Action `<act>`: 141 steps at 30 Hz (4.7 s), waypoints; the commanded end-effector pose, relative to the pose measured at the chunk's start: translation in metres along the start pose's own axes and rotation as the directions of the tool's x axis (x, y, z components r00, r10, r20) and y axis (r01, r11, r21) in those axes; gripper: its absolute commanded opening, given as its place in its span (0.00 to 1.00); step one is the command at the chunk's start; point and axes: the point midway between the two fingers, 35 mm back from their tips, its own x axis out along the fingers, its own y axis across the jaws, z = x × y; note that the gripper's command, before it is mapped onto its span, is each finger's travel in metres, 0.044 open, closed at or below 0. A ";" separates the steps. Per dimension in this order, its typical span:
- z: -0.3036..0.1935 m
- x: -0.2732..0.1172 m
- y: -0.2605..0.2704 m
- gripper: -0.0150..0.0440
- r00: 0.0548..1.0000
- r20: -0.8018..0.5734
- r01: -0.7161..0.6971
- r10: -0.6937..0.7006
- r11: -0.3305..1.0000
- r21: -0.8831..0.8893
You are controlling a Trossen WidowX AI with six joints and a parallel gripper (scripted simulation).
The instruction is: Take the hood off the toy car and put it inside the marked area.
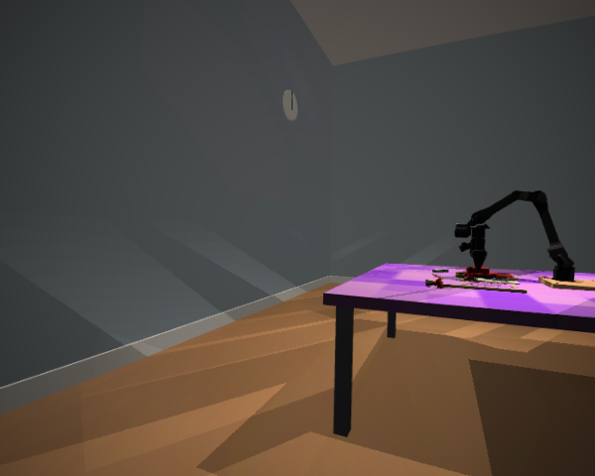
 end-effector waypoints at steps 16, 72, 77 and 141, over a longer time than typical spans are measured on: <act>0.000 0.001 0.000 0.71 1.000 0.000 0.000 0.000 1.000 0.000; 0.001 -0.066 0.000 0.25 1.000 -0.001 0.000 0.000 1.000 0.000; 0.000 -0.064 0.001 0.25 1.000 -0.009 -0.002 0.002 1.000 0.001; -0.024 -0.062 0.222 0.25 1.000 -0.003 -0.019 0.019 1.000 0.000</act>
